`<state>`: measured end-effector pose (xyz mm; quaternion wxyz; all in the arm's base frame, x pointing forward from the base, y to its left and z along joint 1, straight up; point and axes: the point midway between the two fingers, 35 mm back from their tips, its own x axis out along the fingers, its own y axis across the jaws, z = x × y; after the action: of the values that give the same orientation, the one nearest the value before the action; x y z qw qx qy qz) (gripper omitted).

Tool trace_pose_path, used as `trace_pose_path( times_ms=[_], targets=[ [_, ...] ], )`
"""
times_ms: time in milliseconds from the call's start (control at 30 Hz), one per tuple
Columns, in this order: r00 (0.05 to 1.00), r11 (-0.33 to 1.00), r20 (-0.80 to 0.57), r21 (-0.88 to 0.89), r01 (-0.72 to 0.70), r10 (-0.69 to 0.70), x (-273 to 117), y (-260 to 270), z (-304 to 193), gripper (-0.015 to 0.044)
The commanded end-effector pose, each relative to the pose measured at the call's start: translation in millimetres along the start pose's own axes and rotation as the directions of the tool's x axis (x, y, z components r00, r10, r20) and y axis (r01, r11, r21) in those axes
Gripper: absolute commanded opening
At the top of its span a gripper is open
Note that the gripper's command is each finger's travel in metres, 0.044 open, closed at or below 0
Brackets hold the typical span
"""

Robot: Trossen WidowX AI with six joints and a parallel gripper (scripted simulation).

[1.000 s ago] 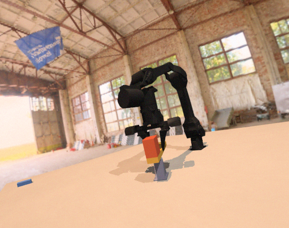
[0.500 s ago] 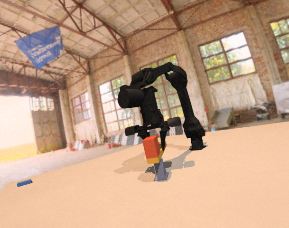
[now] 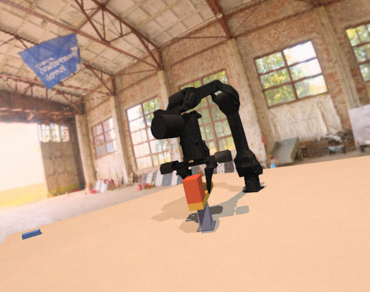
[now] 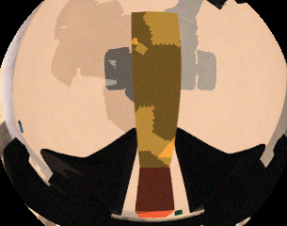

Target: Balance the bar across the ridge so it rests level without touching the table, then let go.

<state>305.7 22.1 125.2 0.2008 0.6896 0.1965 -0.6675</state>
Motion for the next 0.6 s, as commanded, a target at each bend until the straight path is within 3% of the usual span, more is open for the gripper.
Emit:
trace_pose_path(
  times_ms=[0,567],
  targets=[
    [1.000,1.000,0.000,0.004,-0.001,0.001,0.7,0.2,-0.3,0.0000],
    [1.000,1.000,0.000,0.004,-0.001,0.001,2.2,0.2,-0.3,0.0000]
  ],
)
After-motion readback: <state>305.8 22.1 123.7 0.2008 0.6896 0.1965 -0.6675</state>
